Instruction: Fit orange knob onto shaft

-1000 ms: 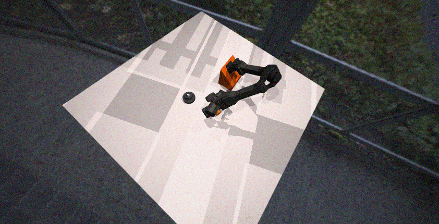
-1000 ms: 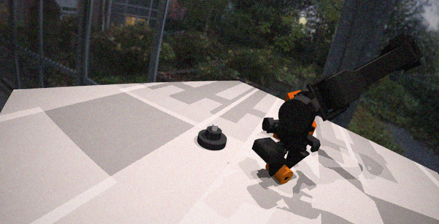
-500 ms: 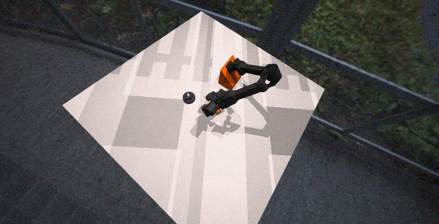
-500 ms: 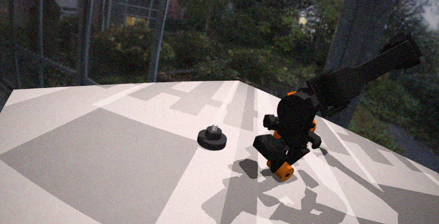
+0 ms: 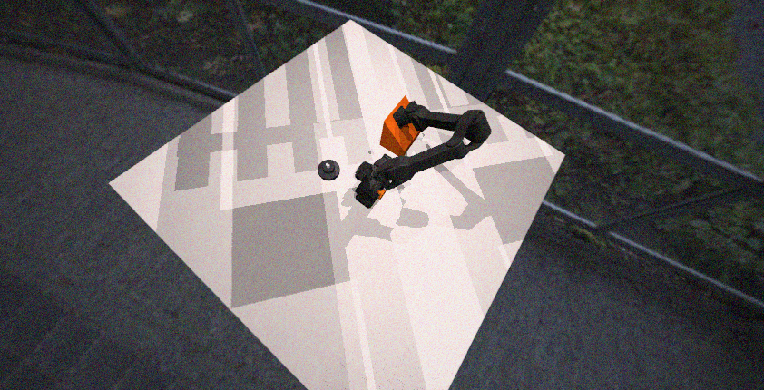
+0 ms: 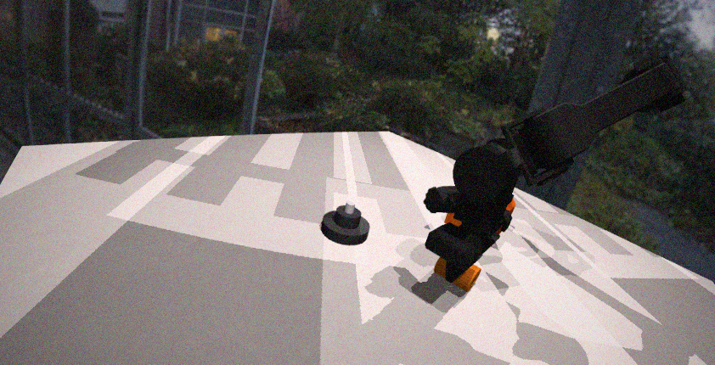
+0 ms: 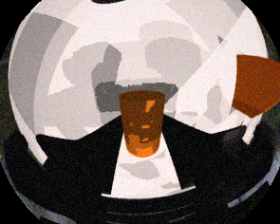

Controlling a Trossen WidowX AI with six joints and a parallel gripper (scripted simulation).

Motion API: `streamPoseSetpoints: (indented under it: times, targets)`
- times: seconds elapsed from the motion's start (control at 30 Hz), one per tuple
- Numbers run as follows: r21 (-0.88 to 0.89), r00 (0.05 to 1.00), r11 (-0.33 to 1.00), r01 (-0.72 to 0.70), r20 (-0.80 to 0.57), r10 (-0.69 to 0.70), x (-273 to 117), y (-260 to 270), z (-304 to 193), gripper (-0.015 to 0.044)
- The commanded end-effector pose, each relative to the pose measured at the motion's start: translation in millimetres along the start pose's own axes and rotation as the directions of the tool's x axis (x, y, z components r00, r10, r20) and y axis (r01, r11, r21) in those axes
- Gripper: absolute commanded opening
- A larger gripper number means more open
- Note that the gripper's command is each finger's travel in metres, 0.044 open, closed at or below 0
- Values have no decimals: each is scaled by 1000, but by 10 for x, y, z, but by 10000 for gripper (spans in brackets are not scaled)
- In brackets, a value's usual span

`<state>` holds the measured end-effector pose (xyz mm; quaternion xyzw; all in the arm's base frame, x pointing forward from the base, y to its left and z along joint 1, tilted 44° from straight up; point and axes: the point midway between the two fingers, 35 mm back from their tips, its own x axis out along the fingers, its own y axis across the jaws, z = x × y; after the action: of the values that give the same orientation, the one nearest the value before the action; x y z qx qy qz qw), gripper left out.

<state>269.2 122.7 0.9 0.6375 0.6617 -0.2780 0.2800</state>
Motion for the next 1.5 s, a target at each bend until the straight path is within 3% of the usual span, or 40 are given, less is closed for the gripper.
streamPoseSetpoints:
  times: [0.0, 0.27, 0.73, 0.97, 1.47]
  targets:
    - [-129, 1000, 992, -3, -4, 3, -10, 5, -3, 179]
    - [-203, 1000, 979, -3, -4, 3, -10, 5, -3, 179]
    - [-630, 1000, 776, -4, -4, 3, -11, 6, -3, 179]
    - [-666, 1000, 746, -4, -4, 3, -11, 6, -3, 179]
    - [-940, 1000, 341, -4, -4, 3, -11, 6, -3, 179]
